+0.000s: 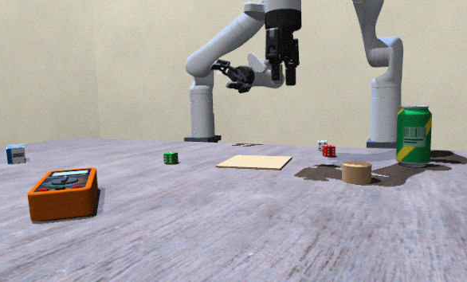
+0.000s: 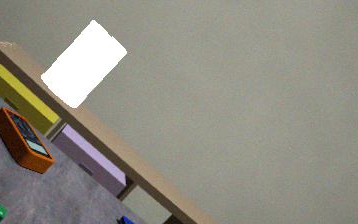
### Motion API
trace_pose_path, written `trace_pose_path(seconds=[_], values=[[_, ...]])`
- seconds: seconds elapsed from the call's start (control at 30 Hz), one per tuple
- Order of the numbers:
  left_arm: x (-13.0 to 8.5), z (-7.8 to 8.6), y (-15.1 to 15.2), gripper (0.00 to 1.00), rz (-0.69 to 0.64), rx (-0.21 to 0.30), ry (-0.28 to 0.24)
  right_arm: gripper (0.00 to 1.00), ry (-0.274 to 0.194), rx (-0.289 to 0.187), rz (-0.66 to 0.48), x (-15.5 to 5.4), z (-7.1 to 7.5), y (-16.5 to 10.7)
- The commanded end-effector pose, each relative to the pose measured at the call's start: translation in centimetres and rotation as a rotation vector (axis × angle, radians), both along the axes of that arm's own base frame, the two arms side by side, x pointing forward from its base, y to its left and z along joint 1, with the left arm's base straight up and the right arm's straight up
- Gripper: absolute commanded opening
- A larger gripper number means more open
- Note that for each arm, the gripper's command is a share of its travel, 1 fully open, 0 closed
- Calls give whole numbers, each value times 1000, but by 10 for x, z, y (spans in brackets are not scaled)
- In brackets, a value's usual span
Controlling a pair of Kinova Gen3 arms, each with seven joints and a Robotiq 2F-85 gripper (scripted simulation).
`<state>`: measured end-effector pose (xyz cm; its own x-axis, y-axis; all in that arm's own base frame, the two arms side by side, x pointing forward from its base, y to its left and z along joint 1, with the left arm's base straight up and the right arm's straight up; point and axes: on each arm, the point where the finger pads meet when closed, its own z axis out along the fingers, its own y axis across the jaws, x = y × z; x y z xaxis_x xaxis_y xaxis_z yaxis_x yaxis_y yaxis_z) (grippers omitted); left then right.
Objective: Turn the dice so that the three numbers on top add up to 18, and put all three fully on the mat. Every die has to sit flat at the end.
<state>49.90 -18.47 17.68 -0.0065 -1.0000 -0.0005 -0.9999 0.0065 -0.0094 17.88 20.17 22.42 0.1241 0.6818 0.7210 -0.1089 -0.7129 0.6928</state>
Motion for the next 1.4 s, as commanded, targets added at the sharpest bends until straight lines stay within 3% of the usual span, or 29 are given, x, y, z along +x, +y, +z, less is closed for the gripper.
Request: trace_pose_path(seconds=[0.0,0.67,1.37], values=[[23,1,-29,1000,4,6,7,1000,0,1,0,0,0,0],[62,-3,-129,1000,19,4,6,1000,0,1,0,0,0,0],[64,-16,-221,1000,46,1,7,1000,0,1,0,0,0,0]])
